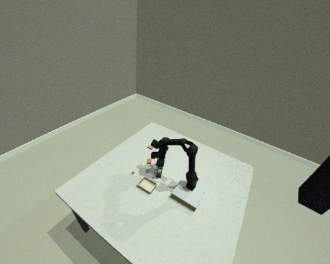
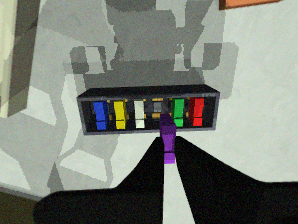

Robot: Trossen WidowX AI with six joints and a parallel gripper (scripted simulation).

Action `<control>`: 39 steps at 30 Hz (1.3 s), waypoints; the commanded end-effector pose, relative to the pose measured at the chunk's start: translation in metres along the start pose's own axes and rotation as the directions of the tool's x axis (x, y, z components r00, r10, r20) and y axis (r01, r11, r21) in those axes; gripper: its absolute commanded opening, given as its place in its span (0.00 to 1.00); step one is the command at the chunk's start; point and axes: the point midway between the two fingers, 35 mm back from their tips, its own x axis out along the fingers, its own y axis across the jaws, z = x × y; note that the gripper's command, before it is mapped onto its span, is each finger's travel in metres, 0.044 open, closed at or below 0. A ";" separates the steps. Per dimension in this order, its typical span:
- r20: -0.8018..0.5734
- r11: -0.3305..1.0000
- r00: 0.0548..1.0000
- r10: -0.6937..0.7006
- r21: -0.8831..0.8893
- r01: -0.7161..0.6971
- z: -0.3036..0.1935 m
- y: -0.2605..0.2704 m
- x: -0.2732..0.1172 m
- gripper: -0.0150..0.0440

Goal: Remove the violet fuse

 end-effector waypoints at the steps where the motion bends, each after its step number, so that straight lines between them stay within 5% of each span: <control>1: 0.003 1.000 1.000 0.005 -0.004 -0.005 0.001 0.001 -0.003 0.25; 39: 0.009 1.000 1.000 0.020 -0.005 -0.020 0.078 0.184 -0.006 0.25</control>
